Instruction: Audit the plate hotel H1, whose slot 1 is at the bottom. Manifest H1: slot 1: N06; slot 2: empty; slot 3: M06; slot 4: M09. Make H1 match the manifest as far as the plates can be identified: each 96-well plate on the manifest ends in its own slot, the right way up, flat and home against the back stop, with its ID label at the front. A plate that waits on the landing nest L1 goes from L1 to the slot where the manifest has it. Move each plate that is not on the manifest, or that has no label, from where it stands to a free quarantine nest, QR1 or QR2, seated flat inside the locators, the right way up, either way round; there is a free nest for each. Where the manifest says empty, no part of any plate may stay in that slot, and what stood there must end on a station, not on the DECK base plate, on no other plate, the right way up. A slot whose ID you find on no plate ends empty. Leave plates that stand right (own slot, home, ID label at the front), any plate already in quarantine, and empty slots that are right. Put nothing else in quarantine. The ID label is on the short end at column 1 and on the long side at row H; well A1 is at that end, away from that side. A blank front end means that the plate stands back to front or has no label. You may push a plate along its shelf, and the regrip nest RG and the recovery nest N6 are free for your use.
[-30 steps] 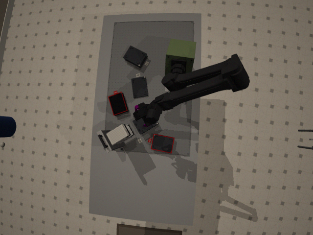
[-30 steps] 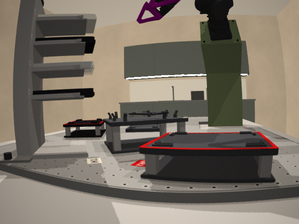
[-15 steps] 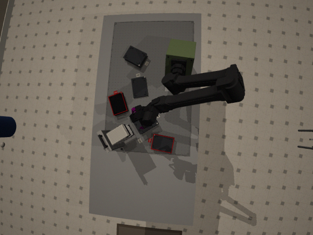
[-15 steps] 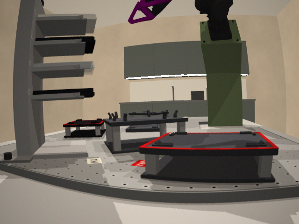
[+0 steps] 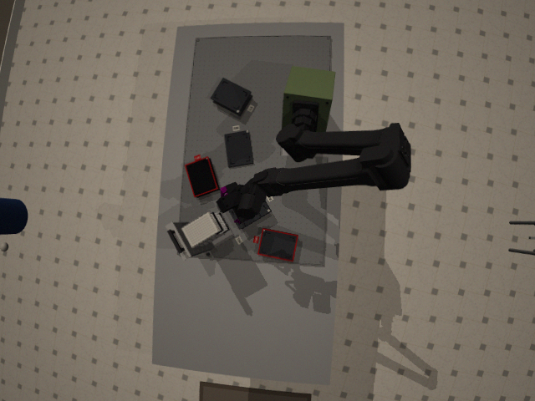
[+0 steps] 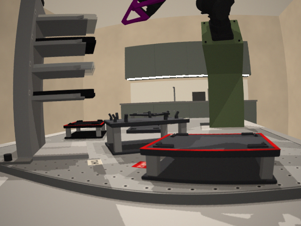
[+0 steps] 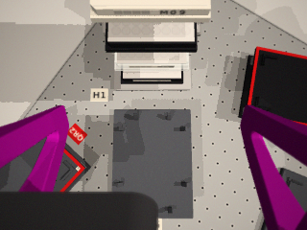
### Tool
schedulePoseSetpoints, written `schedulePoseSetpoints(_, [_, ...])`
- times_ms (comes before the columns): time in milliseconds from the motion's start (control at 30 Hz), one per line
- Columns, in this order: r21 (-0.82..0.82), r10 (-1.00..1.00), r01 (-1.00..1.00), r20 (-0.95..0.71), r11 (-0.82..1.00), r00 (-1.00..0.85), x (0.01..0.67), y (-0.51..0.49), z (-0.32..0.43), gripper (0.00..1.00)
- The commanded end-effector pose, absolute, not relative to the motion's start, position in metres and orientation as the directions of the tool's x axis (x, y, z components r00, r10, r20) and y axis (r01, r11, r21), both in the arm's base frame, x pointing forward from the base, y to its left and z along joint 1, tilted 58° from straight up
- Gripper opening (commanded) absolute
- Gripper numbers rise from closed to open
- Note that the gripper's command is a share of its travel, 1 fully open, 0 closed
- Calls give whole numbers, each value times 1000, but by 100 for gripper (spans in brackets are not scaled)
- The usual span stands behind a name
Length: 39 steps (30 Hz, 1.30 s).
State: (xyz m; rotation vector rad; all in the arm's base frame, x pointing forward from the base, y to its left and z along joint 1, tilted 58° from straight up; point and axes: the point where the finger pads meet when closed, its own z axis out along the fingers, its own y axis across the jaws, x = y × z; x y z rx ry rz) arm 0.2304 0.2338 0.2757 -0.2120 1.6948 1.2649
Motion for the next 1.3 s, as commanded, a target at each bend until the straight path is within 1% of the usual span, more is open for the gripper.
schedulePoseSetpoints(0, [634, 423, -644, -770, 428, -478, 242, 236, 307, 100])
schedulePoseSetpoints(467, [634, 422, -643, -770, 429, -478, 259, 245, 314, 100])
schedulePoseSetpoints(567, [633, 405, -642, -773, 434, -489, 253, 246, 305, 100])
schedulePoseSetpoints(1267, [633, 405, -642, -773, 434, -489, 253, 246, 305, 100])
